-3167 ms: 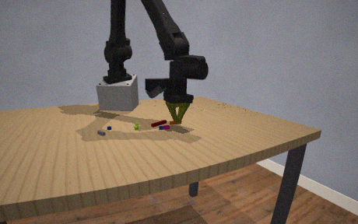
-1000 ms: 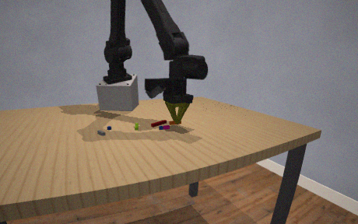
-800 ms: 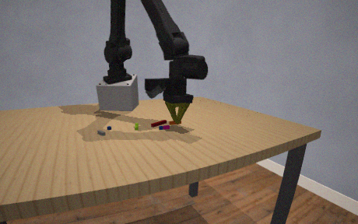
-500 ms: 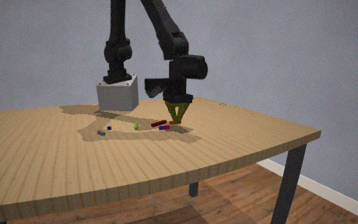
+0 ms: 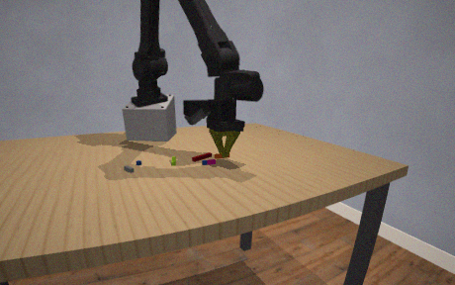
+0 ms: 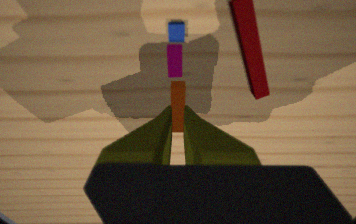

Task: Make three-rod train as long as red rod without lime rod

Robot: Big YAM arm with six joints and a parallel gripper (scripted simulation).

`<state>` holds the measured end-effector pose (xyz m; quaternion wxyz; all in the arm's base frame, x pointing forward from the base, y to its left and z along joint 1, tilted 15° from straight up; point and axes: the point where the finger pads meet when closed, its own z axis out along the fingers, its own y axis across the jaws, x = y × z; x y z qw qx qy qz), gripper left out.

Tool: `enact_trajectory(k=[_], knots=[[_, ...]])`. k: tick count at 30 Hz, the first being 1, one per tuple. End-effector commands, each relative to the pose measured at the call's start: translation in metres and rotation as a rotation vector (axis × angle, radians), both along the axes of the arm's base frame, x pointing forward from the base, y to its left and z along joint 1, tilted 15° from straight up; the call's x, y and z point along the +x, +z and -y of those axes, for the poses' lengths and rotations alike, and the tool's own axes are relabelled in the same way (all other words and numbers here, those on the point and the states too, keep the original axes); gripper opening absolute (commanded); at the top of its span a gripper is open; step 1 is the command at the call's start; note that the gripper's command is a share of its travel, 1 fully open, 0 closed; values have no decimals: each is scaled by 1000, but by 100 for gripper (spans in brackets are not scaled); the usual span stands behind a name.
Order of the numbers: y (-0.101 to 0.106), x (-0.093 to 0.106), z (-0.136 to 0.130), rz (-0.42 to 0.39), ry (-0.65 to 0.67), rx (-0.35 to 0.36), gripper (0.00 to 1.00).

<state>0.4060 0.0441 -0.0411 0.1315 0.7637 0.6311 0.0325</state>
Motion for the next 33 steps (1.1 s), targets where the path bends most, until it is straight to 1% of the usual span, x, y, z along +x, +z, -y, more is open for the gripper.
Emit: enact_trajectory(k=[1,26,33], knots=[[4,1,7,12,-7,1,4],[1,-1,7,0,-8,-1,4],[1,2,7,0,-8,-1,4]])
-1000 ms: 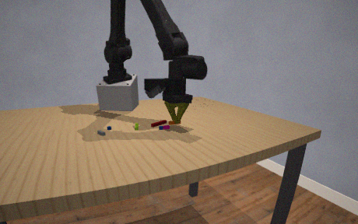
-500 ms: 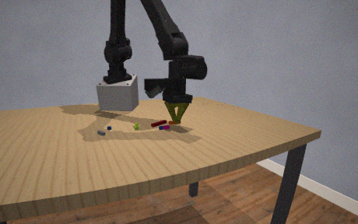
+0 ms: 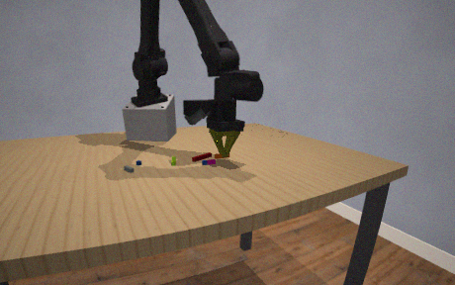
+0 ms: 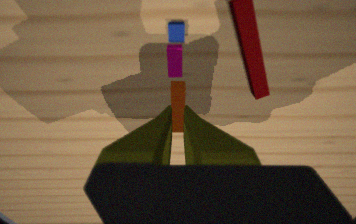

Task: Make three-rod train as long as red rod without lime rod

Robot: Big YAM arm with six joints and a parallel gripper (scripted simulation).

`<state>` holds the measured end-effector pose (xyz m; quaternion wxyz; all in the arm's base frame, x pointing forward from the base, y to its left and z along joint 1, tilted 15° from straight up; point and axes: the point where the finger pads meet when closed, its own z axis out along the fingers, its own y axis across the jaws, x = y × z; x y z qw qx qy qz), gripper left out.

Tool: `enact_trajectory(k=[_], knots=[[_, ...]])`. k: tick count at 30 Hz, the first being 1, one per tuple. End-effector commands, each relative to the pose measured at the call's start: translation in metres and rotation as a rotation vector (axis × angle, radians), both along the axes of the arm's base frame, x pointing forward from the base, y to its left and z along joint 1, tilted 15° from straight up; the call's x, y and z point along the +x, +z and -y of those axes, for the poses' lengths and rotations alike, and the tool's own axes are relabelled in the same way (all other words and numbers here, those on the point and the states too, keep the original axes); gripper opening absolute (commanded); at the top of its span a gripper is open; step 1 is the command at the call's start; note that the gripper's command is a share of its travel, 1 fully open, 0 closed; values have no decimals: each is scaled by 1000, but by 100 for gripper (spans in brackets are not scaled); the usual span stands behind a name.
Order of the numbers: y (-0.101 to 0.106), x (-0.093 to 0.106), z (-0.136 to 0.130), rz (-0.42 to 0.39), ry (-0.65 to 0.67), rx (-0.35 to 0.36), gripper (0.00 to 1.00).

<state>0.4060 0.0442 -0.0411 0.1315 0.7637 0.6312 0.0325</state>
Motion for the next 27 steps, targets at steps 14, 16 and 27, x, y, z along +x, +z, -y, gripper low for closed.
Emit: enact_trajectory(k=[14,16,27], knots=[[1,2,7,0,-8,-1,4],[1,2,7,0,-8,-1,4],[-6,2,7,-4,-8,-2,4]])
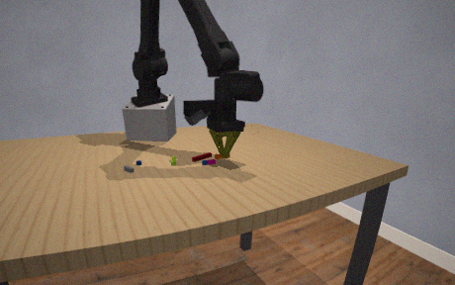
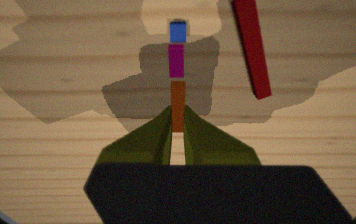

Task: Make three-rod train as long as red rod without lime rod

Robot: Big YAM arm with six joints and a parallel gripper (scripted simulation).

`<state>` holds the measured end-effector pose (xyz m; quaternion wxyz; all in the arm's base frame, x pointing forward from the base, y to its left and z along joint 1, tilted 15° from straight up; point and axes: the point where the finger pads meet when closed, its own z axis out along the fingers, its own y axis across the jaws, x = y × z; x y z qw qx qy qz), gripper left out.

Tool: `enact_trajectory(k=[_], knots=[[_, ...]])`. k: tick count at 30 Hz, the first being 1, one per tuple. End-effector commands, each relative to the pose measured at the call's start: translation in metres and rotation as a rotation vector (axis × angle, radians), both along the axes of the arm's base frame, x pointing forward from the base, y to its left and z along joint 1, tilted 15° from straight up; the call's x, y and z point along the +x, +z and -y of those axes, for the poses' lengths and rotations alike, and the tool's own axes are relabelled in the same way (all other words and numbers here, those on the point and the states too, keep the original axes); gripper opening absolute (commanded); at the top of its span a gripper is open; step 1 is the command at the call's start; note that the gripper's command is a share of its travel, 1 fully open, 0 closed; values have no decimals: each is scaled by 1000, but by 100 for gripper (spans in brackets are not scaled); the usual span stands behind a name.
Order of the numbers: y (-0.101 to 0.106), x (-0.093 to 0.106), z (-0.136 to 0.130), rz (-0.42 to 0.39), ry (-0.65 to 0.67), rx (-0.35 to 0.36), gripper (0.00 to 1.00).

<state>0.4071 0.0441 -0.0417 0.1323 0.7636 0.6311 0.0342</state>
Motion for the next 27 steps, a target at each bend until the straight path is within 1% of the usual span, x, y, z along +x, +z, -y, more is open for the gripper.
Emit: enact_trajectory(k=[1,13,27], knots=[[-5,2,7,-2,-7,-2,4],[-14,3,9,-6,-7,-3,4],[-11,4,8,2,-8,-1,4]])
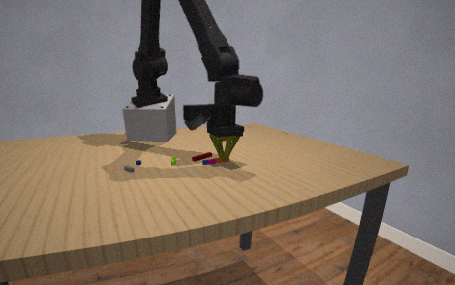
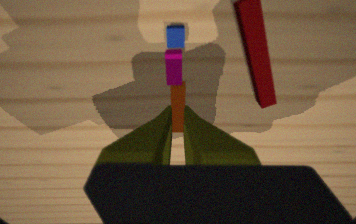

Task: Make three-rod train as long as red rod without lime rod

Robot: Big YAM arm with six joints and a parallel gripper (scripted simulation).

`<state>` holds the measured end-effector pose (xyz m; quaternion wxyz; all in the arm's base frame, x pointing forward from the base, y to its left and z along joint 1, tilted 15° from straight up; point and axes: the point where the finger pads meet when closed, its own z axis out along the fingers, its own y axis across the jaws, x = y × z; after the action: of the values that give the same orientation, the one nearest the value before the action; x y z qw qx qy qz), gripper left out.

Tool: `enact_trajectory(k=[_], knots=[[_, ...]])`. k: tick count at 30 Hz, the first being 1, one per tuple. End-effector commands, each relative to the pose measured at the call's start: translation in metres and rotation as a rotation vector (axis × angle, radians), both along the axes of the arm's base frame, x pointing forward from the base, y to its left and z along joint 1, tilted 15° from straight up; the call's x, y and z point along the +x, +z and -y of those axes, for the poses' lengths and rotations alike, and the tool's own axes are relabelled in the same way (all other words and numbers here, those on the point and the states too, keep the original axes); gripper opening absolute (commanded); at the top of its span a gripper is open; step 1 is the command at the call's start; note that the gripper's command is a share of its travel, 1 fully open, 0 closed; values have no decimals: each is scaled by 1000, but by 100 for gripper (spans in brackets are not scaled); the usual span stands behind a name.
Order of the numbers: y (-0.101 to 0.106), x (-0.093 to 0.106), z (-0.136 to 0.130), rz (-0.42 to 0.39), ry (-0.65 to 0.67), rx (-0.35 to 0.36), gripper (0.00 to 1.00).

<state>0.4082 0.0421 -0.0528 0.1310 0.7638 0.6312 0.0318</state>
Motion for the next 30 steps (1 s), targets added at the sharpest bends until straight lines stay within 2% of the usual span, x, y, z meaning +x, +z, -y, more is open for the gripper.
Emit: enact_trajectory(k=[1,25,26,30], knots=[[0,3,6,7,-8,0,4],[0,3,6,7,-8,0,4],[0,3,6,7,-8,0,8],[0,3,6,7,-8,0,12]])
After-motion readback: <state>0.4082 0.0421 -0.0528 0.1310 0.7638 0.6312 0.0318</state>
